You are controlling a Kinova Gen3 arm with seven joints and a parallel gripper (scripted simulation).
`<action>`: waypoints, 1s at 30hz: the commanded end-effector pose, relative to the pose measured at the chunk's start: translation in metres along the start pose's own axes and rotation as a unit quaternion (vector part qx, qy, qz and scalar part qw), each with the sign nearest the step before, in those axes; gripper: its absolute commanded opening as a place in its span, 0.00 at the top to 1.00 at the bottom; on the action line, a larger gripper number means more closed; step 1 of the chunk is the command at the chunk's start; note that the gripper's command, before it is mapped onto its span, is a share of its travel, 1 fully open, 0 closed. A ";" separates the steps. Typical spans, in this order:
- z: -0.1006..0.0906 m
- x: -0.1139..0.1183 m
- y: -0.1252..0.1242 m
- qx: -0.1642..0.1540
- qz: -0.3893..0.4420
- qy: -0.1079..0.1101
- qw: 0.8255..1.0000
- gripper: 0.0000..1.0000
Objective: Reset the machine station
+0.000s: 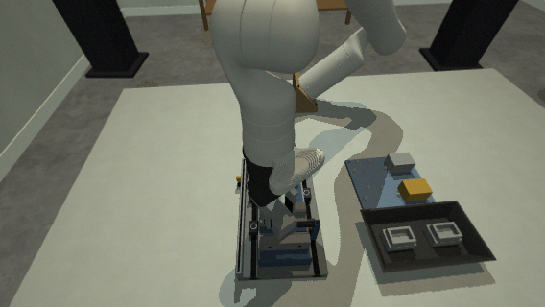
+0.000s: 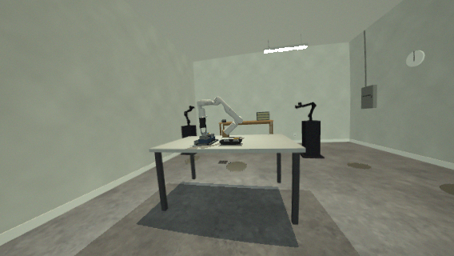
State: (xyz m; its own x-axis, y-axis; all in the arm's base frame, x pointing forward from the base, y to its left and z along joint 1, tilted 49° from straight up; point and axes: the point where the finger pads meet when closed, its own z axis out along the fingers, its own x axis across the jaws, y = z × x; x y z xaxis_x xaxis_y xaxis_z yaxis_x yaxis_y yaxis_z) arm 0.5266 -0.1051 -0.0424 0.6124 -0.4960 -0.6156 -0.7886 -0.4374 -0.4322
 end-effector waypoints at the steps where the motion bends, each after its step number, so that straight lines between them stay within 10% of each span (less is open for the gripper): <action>1: -0.001 0.000 0.000 0.000 0.000 0.001 1.000 0.00; 28: -0.001 0.000 0.000 0.000 0.000 0.001 1.000 0.00; 29: -0.001 0.000 0.000 0.000 0.000 0.001 1.000 1.00; 30: -0.001 0.000 0.000 0.000 0.000 0.001 1.000 1.00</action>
State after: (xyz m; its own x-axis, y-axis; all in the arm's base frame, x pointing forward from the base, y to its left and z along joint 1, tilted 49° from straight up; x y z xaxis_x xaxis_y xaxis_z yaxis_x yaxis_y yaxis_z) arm 0.5266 -0.1051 -0.0424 0.6124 -0.4960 -0.6156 -0.7886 -0.4374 -0.4322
